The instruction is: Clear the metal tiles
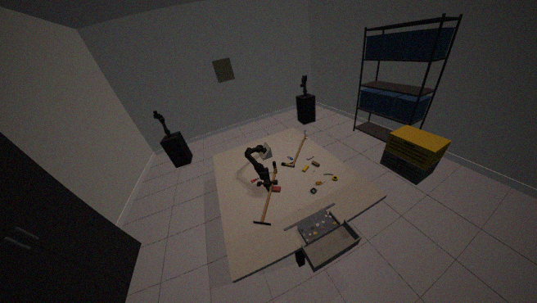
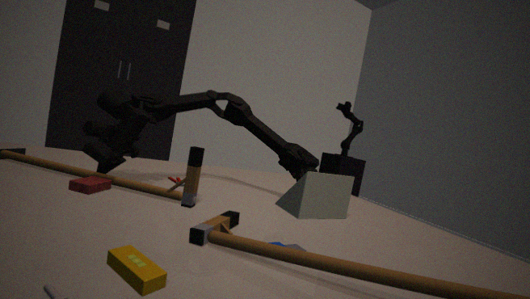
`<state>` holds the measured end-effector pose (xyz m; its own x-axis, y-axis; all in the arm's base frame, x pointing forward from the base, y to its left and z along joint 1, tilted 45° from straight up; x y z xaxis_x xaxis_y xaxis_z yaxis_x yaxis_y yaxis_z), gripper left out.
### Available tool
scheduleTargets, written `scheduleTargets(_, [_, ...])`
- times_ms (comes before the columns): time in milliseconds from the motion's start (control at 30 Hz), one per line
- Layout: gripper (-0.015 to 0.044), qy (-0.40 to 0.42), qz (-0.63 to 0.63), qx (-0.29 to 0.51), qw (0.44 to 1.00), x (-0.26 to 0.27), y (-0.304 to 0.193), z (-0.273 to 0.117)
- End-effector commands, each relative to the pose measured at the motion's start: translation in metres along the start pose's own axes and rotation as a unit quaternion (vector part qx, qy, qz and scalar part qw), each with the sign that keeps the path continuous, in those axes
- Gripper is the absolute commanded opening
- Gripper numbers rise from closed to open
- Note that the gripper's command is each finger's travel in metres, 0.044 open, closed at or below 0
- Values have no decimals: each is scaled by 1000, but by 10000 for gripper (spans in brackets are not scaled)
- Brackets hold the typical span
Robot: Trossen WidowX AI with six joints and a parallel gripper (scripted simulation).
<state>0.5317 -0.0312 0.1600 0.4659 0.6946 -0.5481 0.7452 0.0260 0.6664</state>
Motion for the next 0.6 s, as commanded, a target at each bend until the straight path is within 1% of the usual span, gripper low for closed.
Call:
scheduleTargets(0, [0,-1,0,4,1000,6,-3,4])
scheduleTargets(567, [0,-1,1,4,1000,23,-2,5])
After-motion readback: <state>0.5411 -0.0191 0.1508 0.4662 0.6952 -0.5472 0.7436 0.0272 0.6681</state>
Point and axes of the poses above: the point midway between the two fingers, 35 mm back from their tips, its own z axis out along the fingers, its own x axis across the jaws, y = z × x, the point moved 7 cm from there along -z, back along the fingers, and after that the axes turned 8 degrees about z, right-handed, at the moved point
